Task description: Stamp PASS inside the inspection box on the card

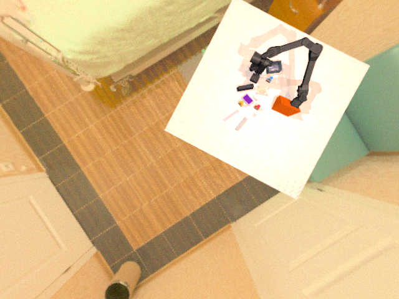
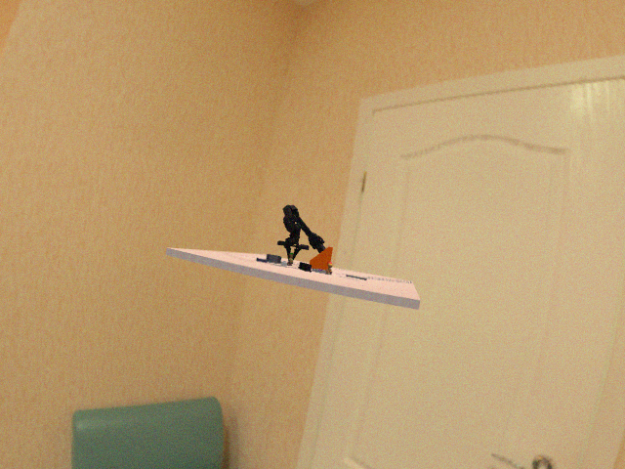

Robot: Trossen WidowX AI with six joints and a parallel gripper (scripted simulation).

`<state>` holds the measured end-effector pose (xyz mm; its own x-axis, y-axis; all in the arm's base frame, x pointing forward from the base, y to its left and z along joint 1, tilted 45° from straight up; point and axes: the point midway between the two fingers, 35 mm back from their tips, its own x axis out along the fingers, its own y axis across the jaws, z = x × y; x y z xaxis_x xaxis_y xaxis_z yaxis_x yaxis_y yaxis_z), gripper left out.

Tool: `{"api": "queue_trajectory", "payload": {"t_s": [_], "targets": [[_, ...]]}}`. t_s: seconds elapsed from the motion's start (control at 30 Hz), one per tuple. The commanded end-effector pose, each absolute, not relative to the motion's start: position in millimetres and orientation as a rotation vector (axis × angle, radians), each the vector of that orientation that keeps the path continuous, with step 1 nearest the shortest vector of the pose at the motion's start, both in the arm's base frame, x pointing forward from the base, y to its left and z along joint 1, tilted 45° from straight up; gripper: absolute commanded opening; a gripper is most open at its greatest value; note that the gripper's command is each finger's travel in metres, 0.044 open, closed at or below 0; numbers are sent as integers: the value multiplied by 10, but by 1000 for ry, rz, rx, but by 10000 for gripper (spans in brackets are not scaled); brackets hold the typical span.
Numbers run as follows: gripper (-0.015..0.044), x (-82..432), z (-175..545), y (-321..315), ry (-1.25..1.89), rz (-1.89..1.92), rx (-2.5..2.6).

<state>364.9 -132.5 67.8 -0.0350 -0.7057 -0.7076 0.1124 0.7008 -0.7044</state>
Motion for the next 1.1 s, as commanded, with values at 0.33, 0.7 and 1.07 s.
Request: {"api": "queue_trajectory", "payload": {"t_s": [0.33, 0.7, 1.07], "targets": [[0, 3659, 730, -1264, 1465, -708, -516], [0, 3661, 768, -1226, 1465, -708, -516], [0, 3663, 807, -1188, 1465, -708, -517]]}}
